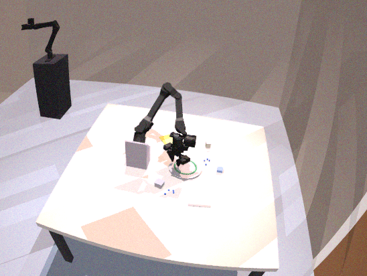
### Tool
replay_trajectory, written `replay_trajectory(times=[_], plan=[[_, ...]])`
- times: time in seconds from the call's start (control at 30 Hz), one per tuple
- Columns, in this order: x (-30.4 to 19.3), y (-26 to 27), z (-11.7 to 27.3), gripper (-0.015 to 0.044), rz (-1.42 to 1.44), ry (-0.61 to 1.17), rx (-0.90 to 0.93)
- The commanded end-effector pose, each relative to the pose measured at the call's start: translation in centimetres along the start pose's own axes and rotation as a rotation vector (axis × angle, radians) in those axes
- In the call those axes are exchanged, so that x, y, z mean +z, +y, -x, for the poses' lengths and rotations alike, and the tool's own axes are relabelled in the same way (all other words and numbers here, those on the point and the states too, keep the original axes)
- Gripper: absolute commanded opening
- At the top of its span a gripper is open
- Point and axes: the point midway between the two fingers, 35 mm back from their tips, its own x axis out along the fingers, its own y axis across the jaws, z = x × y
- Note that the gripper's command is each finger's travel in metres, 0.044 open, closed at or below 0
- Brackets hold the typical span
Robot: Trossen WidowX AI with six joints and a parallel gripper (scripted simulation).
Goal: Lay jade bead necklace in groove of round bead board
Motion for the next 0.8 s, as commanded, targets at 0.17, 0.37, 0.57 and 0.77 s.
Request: replay_trajectory(times=[0.17,0.37,0.57,0.77], plan=[[-0.14,0.1,0.34,0.044,-0.01,0.002,0.005],[-0.14,0.09,0.5,0.044,-0.011,0.001,0.008],[-0.14,0.09,0.5,0.044,-0.011,0.001,0.008],[-0.14,0.09,0.5,0.044,-0.011,0.001,0.008]])
